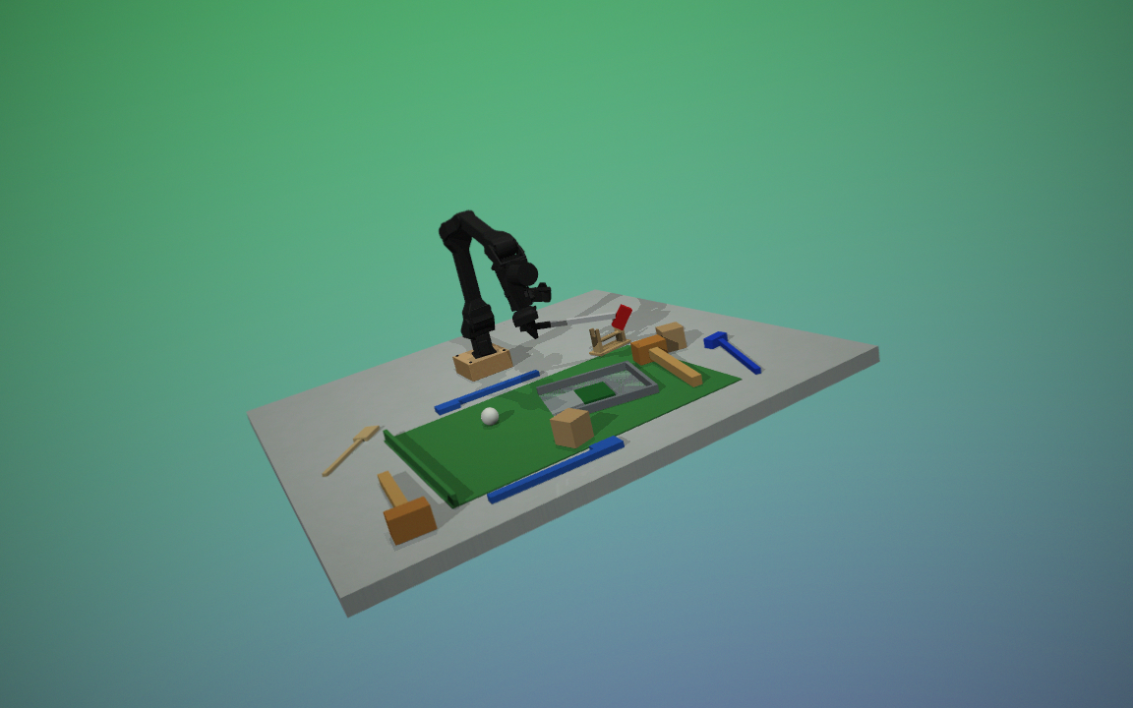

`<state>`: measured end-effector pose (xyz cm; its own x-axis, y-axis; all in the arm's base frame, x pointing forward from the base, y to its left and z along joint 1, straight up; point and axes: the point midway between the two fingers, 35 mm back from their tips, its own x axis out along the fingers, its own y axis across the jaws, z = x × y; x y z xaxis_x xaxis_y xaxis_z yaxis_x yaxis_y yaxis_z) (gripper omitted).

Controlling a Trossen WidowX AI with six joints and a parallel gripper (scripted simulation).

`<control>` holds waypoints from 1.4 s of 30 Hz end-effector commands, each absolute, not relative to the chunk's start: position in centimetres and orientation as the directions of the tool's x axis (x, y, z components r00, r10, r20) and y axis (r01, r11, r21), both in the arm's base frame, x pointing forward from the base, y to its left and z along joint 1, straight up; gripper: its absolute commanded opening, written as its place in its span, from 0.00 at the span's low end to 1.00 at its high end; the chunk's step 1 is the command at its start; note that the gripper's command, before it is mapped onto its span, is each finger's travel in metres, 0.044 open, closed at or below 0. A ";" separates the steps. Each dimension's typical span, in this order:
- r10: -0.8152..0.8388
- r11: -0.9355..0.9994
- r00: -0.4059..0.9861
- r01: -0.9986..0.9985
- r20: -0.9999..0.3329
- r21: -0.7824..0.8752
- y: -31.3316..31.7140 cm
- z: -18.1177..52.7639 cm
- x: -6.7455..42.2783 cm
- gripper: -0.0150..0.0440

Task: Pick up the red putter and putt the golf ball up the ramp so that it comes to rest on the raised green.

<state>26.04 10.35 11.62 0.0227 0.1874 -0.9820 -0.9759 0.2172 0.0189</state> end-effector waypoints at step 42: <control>-0.009 0.996 0.043 -0.091 -0.999 -0.013 -12.3 13.2 23.0 0.25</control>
